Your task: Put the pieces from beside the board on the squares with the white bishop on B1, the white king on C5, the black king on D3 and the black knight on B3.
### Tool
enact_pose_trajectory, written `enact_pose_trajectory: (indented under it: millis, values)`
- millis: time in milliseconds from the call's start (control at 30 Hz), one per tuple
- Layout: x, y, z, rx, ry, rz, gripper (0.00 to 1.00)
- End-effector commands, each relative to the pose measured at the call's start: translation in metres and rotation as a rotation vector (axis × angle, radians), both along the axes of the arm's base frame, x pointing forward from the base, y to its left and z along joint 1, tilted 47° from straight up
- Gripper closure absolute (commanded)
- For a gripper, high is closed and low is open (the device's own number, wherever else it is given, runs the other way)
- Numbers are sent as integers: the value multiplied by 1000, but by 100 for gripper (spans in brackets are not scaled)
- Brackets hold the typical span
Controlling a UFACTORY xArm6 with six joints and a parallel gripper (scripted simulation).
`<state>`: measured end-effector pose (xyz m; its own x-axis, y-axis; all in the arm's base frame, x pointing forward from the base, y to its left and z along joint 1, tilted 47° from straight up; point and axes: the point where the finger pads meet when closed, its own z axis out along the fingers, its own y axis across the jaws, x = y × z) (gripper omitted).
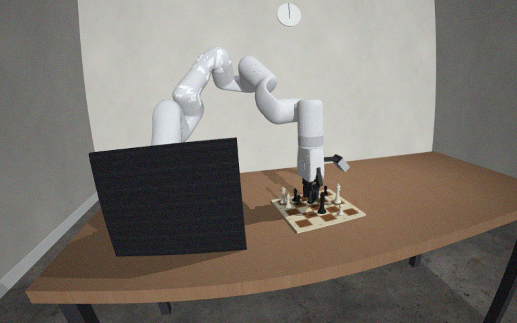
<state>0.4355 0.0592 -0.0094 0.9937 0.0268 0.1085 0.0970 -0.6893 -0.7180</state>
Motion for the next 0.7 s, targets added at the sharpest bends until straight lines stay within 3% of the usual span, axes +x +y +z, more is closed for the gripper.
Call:
enact_pose_trajectory:
  millis: [0, 367, 667]
  values:
    - [1, -1, 1, -1, -3, -2, 63]
    - [0, -14, 13, -1, -3, -2, 63]
    - [-3, -47, 45, -1, -3, -2, 63]
